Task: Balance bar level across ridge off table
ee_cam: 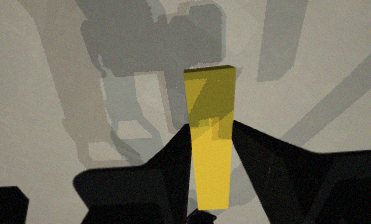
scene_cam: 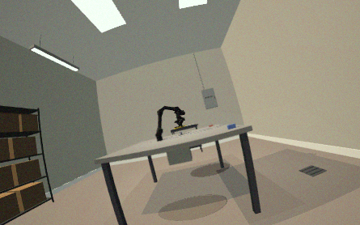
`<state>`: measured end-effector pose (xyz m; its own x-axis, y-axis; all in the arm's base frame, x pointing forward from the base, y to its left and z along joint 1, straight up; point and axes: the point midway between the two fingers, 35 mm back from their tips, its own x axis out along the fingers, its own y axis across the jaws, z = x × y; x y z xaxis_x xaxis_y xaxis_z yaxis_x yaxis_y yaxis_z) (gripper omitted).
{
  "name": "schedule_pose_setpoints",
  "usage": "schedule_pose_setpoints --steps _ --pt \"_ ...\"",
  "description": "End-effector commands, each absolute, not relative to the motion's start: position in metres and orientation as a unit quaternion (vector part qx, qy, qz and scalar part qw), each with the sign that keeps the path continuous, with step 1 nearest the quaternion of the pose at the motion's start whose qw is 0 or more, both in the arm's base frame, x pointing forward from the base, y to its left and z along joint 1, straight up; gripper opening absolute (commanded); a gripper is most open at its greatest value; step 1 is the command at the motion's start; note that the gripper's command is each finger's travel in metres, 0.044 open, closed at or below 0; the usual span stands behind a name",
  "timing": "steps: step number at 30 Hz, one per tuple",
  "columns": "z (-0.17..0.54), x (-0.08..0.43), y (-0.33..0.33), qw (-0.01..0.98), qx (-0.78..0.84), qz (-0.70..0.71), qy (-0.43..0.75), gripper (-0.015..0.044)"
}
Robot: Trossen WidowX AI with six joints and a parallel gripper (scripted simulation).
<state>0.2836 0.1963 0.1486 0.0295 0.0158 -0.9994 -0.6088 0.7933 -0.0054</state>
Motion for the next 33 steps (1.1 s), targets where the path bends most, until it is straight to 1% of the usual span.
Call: schedule_pose_setpoints --steps 1,24,33 --pt "0.143 0.284 0.199 0.680 -0.221 0.227 0.661 0.0000" --pt "0.105 0.286 0.198 0.681 -0.220 0.226 0.661 0.0000" --pt "0.105 0.286 0.198 0.681 -0.220 0.226 0.661 0.0000"
